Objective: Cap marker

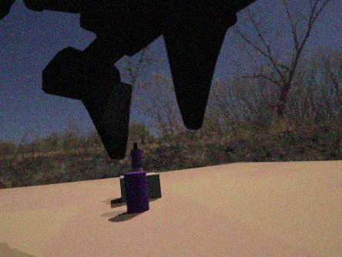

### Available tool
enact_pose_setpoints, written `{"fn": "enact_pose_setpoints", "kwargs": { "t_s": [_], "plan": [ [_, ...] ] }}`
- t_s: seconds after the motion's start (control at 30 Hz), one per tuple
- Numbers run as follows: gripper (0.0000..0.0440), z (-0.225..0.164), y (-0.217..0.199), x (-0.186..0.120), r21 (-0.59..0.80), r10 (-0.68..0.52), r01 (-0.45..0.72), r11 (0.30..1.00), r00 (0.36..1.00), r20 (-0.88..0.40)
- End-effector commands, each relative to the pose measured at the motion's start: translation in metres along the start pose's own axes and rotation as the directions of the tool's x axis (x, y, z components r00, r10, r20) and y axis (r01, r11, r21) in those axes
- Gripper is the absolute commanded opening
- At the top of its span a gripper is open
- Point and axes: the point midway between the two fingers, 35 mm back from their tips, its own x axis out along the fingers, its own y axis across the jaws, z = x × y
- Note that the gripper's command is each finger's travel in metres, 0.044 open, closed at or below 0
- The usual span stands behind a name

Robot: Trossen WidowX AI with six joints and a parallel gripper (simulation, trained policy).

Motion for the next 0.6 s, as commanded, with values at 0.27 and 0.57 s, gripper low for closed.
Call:
{"fn": "enact_pose_setpoints", "kwargs": {
  "t_s": [0.27,0.57],
  "plan": [
    [0.0314,-0.029,-0.017,-0.004,-0.01,-0.058,0.058,0.998,0.998,-0.037],
    [0.0312,-0.052,-0.033,-0.01,-0.037,-0.104,0.102,0.994,0.993,-0.061]
  ]
}}
